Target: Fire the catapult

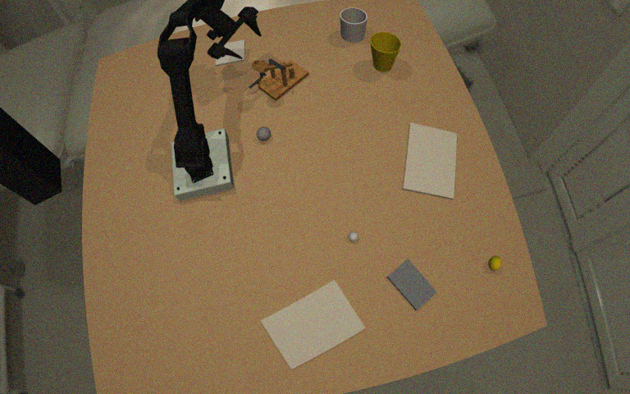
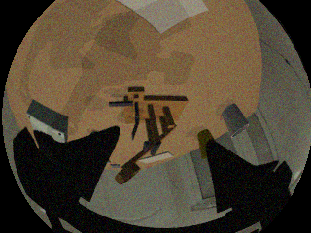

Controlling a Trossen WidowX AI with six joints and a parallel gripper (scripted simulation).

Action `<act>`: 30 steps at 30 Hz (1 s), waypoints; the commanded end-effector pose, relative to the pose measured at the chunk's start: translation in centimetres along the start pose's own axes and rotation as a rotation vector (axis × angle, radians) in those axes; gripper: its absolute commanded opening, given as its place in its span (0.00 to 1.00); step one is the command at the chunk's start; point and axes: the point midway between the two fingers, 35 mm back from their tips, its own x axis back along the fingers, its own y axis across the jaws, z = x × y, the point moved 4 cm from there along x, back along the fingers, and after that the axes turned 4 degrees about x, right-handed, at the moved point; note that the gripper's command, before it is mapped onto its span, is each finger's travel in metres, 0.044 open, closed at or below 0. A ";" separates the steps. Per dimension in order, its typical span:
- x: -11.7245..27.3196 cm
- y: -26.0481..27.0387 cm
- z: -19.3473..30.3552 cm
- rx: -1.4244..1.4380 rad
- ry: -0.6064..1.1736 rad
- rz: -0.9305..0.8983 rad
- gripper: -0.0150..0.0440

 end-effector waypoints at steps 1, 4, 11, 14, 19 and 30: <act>-0.2 -1.6 0.3 -0.117 -0.046 0.002 1.00; -0.4 -2.9 0.8 -0.214 -0.081 0.001 1.00; -0.8 -5.7 2.0 -0.428 -0.158 0.000 1.00; -1.0 -6.9 2.7 -0.517 -0.189 0.001 1.00; -1.3 -8.8 3.8 -0.659 -0.241 0.002 1.00; -1.8 -12.7 7.0 -0.958 -0.354 0.008 1.00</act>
